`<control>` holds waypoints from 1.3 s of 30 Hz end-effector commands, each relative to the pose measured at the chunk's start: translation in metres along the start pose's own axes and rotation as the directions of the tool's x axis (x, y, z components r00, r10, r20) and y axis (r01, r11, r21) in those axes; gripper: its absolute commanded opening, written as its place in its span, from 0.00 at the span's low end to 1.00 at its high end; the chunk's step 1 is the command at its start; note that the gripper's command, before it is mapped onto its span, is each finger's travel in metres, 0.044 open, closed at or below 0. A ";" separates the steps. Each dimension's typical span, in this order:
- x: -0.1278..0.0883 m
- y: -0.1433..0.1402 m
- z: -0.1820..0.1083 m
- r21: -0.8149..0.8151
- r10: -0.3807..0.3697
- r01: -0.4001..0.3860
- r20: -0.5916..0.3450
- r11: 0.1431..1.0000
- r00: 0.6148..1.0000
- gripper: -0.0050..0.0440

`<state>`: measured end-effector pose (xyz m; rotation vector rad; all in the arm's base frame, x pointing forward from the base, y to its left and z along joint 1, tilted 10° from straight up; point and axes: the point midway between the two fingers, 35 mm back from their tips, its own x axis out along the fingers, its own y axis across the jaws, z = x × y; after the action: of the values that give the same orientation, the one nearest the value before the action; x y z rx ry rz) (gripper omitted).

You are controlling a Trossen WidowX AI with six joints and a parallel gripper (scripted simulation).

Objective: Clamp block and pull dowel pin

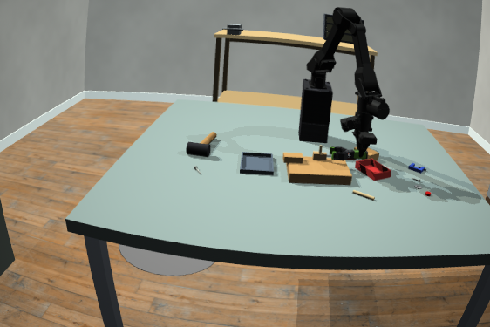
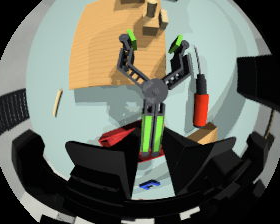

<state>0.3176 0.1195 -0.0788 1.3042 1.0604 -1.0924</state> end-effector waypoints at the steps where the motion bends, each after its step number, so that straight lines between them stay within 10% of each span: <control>1: 0.006 -0.003 0.002 0.001 -0.008 0.008 0.010 1.000 1.000 0.10; 39: 0.007 -0.003 0.018 0.002 -0.008 0.008 0.015 1.000 1.000 0.10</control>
<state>0.3152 0.1051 -0.0874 1.2898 1.0572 -1.1116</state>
